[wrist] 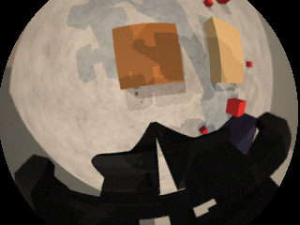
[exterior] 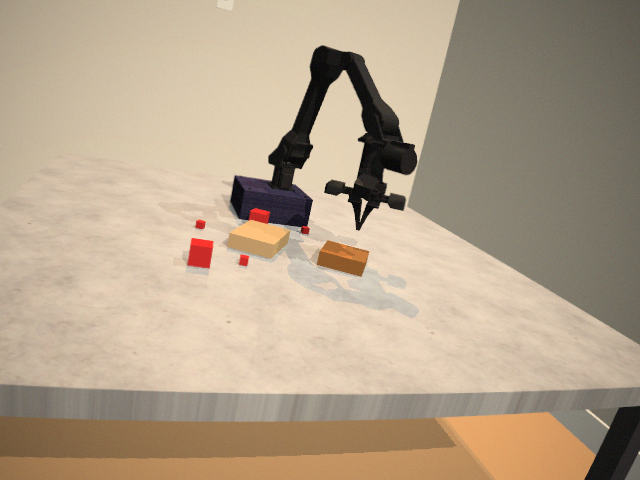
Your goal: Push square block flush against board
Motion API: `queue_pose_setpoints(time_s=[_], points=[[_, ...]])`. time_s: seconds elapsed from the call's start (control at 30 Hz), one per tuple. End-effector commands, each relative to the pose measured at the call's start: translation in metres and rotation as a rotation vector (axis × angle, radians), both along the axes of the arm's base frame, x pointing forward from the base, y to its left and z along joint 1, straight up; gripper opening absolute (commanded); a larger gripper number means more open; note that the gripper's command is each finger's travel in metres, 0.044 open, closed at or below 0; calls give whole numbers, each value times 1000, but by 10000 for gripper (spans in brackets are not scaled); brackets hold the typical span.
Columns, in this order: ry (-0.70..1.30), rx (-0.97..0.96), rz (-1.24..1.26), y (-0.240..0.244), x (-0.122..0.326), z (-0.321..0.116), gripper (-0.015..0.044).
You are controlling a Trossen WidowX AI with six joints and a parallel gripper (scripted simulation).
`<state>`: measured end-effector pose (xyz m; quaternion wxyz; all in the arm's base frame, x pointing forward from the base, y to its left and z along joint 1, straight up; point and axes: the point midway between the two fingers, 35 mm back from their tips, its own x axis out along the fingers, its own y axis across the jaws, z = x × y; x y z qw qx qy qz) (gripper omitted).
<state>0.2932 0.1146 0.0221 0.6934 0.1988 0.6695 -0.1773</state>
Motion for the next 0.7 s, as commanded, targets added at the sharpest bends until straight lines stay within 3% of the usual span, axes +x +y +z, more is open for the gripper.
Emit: queue_pose_setpoints(time_s=[0.0, 0.47, 0.67], points=[[0, 0, 0, -1, 2, 0, 0], [1, -17, -5, -87, 137, 10, 0], [1, -19, -6, -100, 148, 6, 0]])
